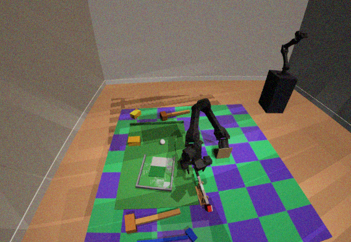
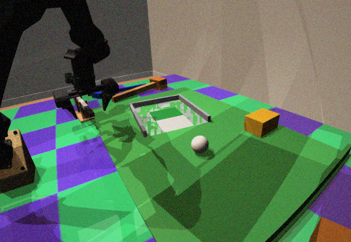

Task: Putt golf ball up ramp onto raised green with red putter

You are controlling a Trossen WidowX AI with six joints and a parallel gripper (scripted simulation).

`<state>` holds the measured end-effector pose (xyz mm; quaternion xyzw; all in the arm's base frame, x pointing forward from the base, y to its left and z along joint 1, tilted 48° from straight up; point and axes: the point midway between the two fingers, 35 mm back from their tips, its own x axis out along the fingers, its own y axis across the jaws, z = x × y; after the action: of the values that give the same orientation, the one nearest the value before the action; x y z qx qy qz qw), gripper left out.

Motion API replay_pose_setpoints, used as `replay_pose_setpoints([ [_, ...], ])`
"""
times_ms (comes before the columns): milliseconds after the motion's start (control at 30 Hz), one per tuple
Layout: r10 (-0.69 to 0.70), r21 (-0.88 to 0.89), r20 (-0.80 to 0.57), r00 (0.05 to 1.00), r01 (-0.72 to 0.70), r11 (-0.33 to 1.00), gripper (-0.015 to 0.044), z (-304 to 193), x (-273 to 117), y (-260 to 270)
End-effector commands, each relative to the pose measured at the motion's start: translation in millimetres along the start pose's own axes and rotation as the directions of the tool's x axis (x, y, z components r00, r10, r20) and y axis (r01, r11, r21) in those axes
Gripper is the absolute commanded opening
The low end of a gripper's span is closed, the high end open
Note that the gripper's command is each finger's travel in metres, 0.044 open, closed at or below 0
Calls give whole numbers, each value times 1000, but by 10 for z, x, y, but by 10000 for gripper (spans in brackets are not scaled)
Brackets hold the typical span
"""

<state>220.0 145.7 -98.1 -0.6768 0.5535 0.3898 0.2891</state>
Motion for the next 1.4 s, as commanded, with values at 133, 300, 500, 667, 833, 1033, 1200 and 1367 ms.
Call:
replay_pose_setpoints([
  [133, 6, -6, -8, 1000, -6, 1000, 440, -51, 132, 26],
  [300, 6, -6, -9, 1000, -6, 1000, 440, -71, 197, 29],
  [500, 3, 1, -3, 1000, -3, 1000, 335, -55, 170, 7],
  [667, 3, 1, -3, 1000, -3, 1000, 204, -55, 170, 7],
  [833, 3, 1, -3, 1000, -3, 1000, 72, -55, 170, 7],
  [1033, 3, 1, -3, 1000, -3, 1000, 32, -55, 170, 7],
  [1200, 3, 0, -2, 1000, -3, 1000, 0, -34, 116, -3],
  [1367, 4, -1, 1, 1000, -4, 1000, 0, 56, -134, -31],
])
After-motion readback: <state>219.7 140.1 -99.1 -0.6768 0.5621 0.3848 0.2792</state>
